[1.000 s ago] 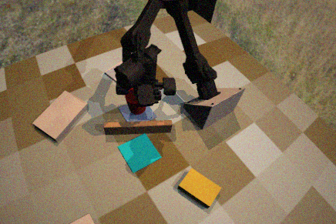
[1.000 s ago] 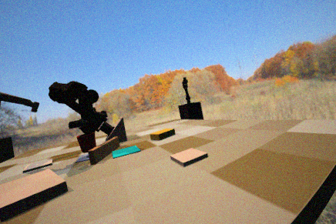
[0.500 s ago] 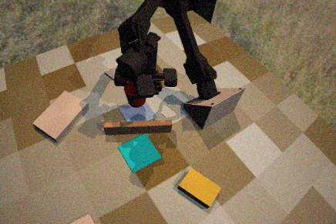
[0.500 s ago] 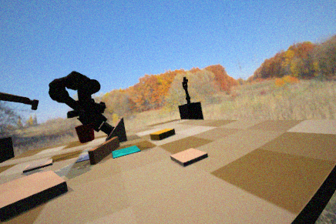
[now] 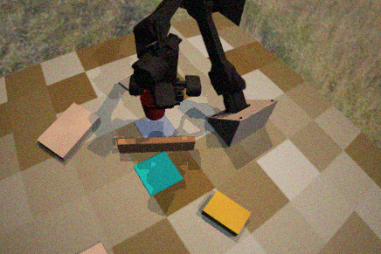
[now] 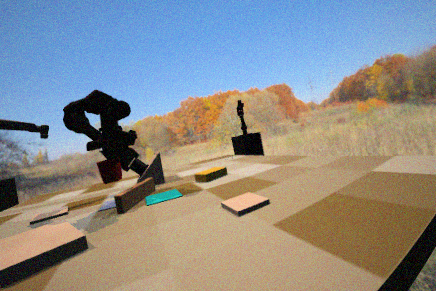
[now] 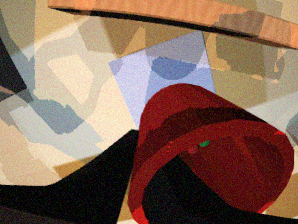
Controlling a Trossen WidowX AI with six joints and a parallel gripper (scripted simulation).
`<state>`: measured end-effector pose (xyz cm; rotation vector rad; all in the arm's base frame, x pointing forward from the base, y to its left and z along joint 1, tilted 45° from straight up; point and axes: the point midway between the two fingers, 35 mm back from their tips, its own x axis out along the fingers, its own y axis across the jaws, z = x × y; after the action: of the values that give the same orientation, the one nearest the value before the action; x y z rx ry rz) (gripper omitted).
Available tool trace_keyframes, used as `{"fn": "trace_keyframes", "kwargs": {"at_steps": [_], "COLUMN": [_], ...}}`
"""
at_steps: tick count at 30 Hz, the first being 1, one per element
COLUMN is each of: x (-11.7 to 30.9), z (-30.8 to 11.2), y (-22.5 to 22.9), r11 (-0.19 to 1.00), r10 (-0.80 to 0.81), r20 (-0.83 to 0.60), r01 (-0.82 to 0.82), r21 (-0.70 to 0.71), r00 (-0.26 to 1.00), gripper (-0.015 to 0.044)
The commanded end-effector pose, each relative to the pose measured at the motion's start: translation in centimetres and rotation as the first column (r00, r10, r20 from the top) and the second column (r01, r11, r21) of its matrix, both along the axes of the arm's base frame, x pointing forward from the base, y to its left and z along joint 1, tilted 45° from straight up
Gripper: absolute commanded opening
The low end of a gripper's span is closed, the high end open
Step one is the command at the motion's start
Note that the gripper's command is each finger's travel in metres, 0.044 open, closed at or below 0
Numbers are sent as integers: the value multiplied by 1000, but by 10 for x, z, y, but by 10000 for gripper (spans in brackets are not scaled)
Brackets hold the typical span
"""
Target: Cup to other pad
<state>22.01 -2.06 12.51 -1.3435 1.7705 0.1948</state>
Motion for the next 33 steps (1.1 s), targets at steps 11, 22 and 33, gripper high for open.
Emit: {"fn": "trace_keyframes", "kwargs": {"at_steps": [11, 22, 33], "x": [4, 15, 25], "z": [-5, -17, -30], "y": [5, 19, 32], "r11": [1000, 1000, 1000], "r10": [0, -3, -4], "r20": [0, -1, 0], "r01": [0, 3, 4], "r21": [1, 3, 4], "r00": [1000, 1000, 1000], "gripper": [0, 0, 0]}}
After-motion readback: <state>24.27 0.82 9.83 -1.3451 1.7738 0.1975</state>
